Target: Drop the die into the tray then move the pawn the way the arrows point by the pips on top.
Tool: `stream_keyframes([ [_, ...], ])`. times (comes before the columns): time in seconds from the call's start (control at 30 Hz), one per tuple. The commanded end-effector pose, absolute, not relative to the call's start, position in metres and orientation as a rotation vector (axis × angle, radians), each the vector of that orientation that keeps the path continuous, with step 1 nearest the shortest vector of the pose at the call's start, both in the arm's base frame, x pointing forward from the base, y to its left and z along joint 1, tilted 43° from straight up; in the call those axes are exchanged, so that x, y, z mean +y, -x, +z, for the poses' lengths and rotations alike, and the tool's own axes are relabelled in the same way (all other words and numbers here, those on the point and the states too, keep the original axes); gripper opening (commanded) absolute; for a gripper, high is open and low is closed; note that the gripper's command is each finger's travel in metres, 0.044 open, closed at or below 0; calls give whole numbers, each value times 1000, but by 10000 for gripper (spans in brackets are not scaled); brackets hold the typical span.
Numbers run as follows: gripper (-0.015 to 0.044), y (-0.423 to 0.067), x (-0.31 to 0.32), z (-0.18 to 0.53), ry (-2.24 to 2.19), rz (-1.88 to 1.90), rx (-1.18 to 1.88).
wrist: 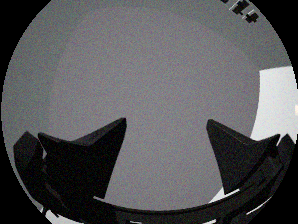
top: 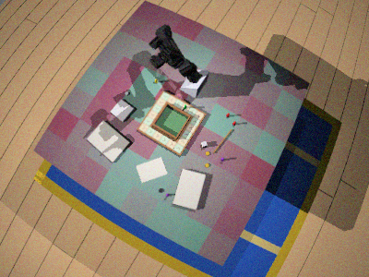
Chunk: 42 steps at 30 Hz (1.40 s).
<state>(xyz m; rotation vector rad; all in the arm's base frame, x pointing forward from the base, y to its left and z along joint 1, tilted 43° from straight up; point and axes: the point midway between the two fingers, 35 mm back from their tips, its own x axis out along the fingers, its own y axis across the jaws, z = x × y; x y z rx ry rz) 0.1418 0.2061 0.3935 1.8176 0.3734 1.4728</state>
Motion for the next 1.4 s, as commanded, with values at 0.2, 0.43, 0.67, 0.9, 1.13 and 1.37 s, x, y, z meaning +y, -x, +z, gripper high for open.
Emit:
stream_keyframes([
  [0.2,275,-210,261,354,-1804,1108,544],
  [0.43,275,-281,313,271,-1688,648,726],
  [0.67,275,-326,336,165,-1469,211,871],
  [0.9,275,-343,326,51,-1144,-204,989],
  [1.13,275,-333,284,-49,-701,-564,1079],
  [1.37,275,-305,229,-113,-233,-842,1147],
])
